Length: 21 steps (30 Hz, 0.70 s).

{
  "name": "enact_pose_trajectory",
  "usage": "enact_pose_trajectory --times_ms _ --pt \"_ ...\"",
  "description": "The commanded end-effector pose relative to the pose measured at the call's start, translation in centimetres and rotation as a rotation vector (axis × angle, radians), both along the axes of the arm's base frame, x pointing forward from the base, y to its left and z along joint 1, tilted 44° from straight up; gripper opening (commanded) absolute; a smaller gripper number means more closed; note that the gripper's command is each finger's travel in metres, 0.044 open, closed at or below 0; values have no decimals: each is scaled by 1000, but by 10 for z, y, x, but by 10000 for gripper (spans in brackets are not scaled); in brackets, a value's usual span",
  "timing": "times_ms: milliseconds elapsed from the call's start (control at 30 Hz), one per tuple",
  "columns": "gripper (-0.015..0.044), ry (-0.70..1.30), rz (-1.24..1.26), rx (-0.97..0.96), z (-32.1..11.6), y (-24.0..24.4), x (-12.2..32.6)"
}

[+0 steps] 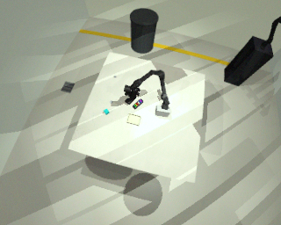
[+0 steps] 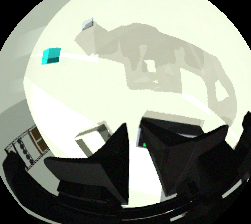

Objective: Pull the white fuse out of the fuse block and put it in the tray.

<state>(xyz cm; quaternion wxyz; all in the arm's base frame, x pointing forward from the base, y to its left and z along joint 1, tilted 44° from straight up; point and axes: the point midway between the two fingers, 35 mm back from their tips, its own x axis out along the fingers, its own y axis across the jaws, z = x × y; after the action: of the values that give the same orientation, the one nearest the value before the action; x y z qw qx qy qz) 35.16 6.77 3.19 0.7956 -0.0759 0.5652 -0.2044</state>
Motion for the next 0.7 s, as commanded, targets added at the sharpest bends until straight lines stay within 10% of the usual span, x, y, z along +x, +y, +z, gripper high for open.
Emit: enact_pose_trajectory --times_ms 0,667 --pt "65 -25 -269 -229 9 -32 -70" --pt "65 -33 -289 -254 5 -35 -71"
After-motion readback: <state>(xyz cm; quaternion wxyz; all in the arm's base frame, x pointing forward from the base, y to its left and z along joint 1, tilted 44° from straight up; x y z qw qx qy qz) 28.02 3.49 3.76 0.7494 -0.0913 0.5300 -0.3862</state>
